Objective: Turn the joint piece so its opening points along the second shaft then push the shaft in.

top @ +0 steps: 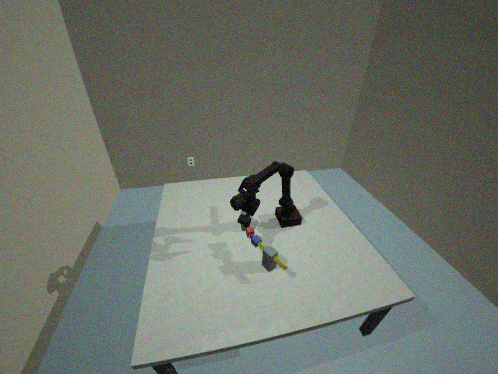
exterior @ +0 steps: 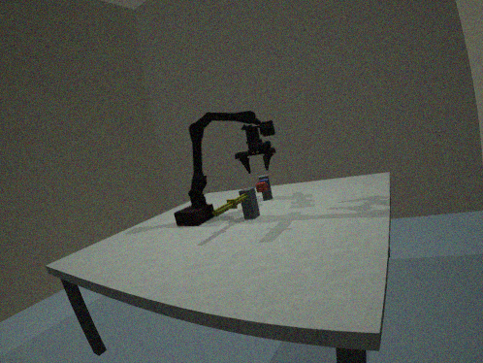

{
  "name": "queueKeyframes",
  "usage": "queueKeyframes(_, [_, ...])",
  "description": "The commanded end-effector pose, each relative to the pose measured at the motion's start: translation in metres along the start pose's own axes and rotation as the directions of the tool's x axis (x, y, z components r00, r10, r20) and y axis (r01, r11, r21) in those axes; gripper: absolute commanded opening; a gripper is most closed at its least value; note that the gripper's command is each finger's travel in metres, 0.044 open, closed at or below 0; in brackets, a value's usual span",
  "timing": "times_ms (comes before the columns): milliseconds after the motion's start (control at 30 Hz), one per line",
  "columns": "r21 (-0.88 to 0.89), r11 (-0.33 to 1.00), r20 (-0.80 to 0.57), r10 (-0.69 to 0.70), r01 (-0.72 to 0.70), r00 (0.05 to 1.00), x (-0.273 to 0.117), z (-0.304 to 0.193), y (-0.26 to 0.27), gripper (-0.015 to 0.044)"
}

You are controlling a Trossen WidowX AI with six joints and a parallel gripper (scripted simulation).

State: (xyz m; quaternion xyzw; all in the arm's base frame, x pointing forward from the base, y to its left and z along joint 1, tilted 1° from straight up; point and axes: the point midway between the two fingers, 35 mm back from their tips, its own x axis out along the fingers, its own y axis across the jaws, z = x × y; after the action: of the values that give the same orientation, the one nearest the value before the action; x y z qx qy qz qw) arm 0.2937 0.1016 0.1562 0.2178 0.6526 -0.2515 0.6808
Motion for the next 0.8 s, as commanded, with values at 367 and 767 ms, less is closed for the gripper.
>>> queueKeyframes(367, [-0.469, 0.881, -0.031, 0.063, -0.070, 0.998, -0.045, -0.001, -0.010, 0.0440])
queueKeyframes(767, [-0.511, 0.856, -0.040, 0.071, -0.082, 0.997, -0.050, 0.000, -0.013, 0.0440])
